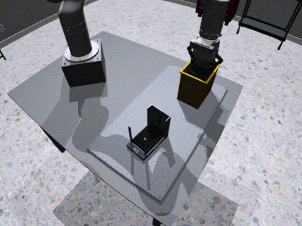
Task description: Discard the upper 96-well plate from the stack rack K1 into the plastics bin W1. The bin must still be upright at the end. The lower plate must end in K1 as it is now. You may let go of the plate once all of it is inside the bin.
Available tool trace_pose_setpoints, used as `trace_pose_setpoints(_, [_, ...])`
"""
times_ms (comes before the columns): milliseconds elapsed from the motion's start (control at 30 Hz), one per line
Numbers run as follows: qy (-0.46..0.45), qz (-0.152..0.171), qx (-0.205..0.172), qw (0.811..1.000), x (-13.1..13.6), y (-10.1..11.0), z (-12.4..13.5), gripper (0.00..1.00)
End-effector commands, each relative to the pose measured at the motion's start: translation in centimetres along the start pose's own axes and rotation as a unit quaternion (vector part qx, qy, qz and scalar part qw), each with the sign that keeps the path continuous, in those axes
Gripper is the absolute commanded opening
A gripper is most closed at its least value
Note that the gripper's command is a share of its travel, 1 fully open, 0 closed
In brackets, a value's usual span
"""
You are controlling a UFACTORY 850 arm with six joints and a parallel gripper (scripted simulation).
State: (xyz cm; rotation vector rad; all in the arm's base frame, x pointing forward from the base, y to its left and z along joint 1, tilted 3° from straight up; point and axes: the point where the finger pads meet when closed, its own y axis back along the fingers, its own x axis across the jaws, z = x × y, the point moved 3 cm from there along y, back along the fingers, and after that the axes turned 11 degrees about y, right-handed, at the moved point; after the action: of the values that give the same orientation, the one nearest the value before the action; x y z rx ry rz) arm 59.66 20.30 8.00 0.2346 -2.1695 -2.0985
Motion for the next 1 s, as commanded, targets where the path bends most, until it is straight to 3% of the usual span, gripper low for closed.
trace_pose_setpoints(0, [0.0,-0.001,0.0,1.0,-0.1,0.05,0.01,0.0])
trace_pose_setpoints(967, [0.0,-0.001,0.0,1.0,-0.1,-0.4,0.01,0.0])
